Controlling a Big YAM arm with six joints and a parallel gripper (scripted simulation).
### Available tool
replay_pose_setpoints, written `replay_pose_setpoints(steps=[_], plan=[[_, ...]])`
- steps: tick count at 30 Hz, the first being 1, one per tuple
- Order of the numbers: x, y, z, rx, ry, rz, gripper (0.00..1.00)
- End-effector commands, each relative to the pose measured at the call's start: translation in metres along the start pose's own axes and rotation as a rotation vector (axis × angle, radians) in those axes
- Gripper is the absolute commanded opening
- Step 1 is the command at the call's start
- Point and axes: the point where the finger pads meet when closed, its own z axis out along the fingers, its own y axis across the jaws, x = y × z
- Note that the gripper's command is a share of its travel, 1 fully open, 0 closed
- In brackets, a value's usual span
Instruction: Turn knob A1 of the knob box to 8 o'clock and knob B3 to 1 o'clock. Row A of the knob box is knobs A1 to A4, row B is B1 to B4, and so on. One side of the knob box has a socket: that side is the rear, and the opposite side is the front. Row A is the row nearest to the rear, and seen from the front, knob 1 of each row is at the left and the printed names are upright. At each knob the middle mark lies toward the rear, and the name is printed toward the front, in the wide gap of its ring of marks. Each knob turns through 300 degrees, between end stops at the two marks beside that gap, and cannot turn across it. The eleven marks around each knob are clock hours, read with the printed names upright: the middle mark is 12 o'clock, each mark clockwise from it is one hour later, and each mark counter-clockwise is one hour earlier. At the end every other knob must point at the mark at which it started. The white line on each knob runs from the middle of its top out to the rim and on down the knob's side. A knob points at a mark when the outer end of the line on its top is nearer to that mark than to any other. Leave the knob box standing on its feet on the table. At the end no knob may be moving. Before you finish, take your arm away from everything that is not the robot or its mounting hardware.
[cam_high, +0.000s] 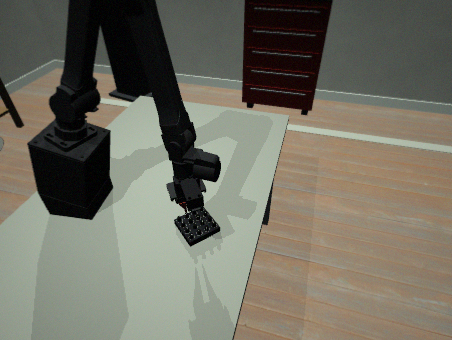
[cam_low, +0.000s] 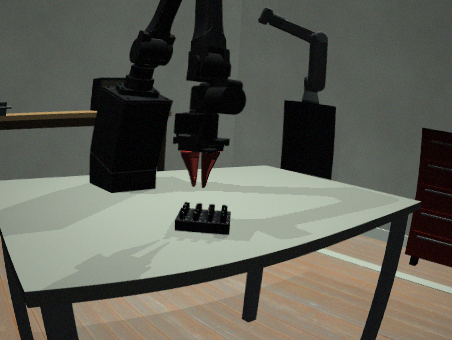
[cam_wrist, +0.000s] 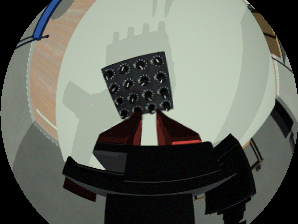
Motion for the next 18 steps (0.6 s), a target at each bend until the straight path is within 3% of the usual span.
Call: replay_pose_setpoints(steps=[1,18], plan=[[-0.006,0.012,0.002,-0.017,-0.016,-0.001,0.19],[-0.005,0.011,0.023,-0.015,-0.015,0.000,0.19]])
